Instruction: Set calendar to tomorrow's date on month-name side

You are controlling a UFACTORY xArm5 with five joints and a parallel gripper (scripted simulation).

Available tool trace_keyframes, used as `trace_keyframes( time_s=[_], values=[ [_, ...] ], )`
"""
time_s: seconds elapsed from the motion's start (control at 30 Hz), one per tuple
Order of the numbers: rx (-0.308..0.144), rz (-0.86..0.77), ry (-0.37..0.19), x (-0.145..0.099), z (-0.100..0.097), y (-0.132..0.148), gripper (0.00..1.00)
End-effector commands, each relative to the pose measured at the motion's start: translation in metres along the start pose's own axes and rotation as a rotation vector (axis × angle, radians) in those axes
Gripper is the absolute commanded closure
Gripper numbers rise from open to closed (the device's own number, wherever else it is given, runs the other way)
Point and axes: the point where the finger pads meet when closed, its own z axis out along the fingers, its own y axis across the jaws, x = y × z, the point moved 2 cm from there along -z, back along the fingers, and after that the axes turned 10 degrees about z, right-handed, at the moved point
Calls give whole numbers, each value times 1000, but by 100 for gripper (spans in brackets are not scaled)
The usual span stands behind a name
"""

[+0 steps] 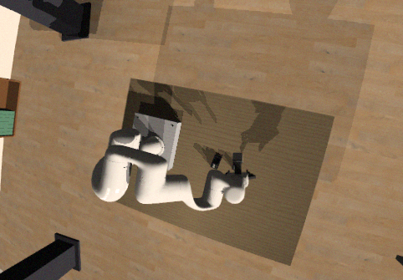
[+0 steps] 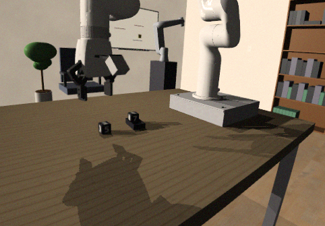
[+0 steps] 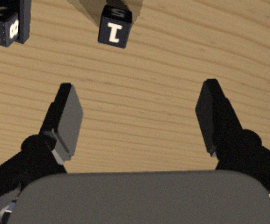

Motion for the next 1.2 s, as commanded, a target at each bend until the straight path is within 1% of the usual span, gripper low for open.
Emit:
trace_keyframes(
  time_s=[0.0,0.07,0.13,0.17,0.3,0.63,0.7,0.77,0.83,1.17],
  values=[
    [-3,173,0,-1,-2,4,0],
    [-3,220,0,-1,-2,5,0],
    [-3,220,0,-1,-2,5,0],
    [-3,304,0,-1,-2,6,0],
    [-3,388,0,-1,-2,8,0],
    [-3,670,1,-2,-3,13,0],
    [-3,670,1,-2,-3,13,0],
    [-3,775,1,-2,-3,14,0],
    [-3,798,1,-2,-3,15,0],
    [-2,1081,1,-3,-3,20,0]
  ],
)
